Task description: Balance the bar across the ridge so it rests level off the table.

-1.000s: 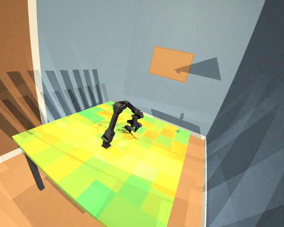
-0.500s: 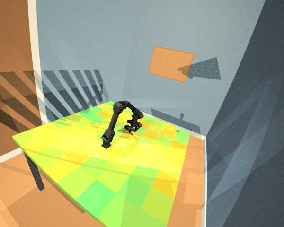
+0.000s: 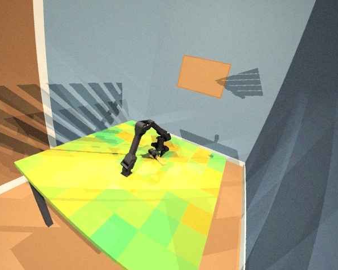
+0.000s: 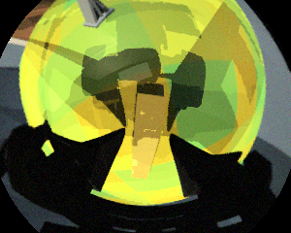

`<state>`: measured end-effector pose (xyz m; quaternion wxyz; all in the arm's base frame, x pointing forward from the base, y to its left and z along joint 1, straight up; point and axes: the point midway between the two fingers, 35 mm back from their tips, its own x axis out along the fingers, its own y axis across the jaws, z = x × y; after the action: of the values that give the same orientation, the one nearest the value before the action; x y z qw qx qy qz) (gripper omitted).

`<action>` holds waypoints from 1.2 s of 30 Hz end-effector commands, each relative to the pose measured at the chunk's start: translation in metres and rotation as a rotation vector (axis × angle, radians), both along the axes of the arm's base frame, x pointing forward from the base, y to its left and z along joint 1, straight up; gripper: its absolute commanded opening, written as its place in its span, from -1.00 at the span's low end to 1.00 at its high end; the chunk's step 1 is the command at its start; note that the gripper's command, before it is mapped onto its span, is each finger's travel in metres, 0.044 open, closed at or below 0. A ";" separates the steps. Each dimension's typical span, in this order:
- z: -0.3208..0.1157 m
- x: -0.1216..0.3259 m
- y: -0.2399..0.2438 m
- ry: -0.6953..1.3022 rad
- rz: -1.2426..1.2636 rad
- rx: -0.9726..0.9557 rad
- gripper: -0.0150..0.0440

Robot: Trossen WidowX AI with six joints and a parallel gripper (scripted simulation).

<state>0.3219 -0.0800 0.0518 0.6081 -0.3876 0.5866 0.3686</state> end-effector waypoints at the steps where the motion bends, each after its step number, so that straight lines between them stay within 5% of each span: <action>1: -0.002 -0.002 0.000 0.009 -0.003 -0.001 0.58; 28: -0.002 -0.002 0.000 0.009 -0.003 -0.001 0.58; 36: 0.000 0.000 0.000 0.000 0.000 0.000 0.00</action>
<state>0.3219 -0.0800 0.0517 0.6081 -0.3877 0.5866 0.3686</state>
